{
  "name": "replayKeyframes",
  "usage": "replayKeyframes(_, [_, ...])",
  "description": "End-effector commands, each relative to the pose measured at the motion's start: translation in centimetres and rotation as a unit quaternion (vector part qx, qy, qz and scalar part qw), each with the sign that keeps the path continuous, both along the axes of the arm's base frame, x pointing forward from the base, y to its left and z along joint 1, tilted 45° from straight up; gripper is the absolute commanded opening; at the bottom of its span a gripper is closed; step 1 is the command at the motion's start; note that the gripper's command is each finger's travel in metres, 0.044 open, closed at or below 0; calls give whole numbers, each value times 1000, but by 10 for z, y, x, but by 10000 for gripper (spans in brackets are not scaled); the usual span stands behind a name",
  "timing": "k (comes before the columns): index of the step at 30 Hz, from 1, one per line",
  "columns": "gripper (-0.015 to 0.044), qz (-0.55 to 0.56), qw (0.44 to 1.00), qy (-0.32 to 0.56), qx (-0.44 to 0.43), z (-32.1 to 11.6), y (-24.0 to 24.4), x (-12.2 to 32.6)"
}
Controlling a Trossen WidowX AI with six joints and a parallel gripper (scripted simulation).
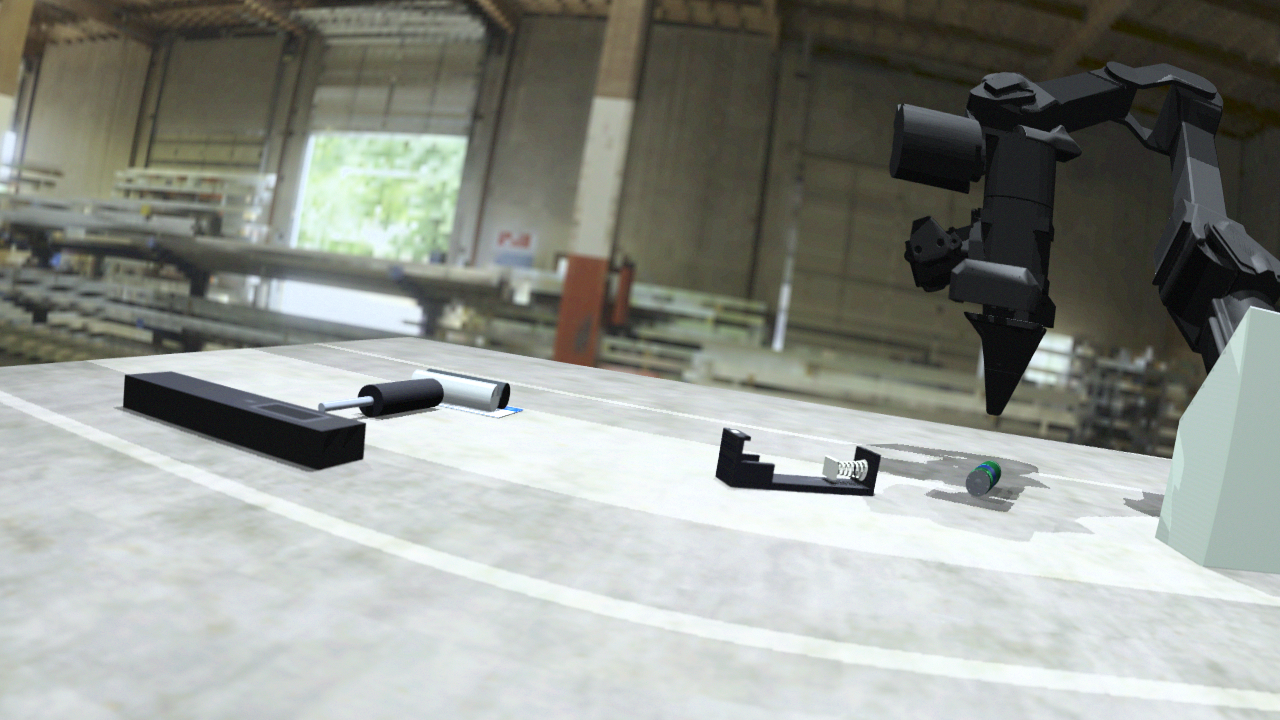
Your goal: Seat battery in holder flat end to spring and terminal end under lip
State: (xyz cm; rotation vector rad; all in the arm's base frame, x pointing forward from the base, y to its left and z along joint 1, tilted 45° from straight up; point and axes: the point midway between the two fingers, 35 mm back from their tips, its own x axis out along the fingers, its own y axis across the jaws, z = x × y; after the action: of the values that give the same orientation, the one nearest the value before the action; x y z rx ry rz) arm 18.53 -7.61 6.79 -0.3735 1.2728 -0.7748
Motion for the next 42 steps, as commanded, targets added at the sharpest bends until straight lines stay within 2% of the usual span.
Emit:
replayKeyframes(1, [0,0,1000,-3,4,15,16,1])
replayKeyframes(8, [0,1,1000,-3,-2,45,42,-7])
replayKeyframes(19, [0,4,1000,-3,-3,45,41,-7])
replayKeyframes(22, [79,-70,995,-74,10,39,33,-5])
replayKeyframes(25, [157,-220,950,-219,34,29,16,-4])
replayKeyframes(28, [225,-359,862,-356,51,20,-2,-4])
replayKeyframes(31, [225,-472,743,-470,62,13,-20,-6])
replayKeyframes(32, [225,-489,720,-489,63,12,-23,-6])
replayKeyframes(42, [225,-494,712,-495,63,12,-24,-7])
